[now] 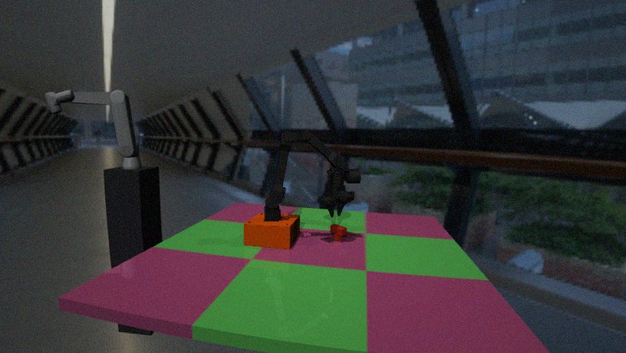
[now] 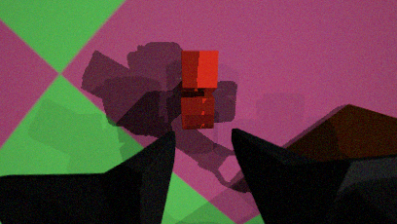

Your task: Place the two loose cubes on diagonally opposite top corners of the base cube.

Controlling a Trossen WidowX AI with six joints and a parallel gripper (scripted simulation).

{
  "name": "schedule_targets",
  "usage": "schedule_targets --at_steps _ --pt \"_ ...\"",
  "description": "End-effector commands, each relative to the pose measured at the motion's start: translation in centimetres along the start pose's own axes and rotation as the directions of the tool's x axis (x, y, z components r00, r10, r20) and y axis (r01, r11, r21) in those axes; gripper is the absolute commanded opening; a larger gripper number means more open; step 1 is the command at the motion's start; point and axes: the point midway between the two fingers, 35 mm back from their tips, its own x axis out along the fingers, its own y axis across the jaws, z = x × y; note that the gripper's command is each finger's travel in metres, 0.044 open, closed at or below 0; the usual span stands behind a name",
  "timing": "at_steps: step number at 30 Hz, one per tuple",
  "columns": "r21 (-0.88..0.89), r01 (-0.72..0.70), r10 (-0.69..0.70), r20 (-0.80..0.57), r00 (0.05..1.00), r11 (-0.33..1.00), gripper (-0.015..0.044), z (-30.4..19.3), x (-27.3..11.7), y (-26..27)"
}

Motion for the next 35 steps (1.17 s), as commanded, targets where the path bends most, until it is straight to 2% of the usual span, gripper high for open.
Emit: schedule_targets --at_steps 1,4,11,12,17,24,35 --pt "-0.003 -0.005 0.005 0.003 1.0 1.0 0.0205 0.1 -0.8 0.2" --pt "-0.003 -0.005 0.005 0.003 1.0 1.0 0.0205 0.1 -0.9 0.2" --pt "0.0 -0.003 0.003 0.002 1.0 1.0 0.0389 0.0 -1.7 0.0" --pt "0.0 -0.003 0.003 0.002 1.0 1.0 0.04 0.0 -1.8 0.0" --pt "0.001 0.0 0.0 -0.001 1.0 1.0 0.04 -0.8 -1.6 0.6" --pt "0.001 -0.005 0.005 -0.008 1.0 1.0 0.04 -8.9 -2.0 5.8" --pt "0.001 -0.005 0.005 -0.009 1.0 1.0 0.04 -9.1 -2.0 5.9"
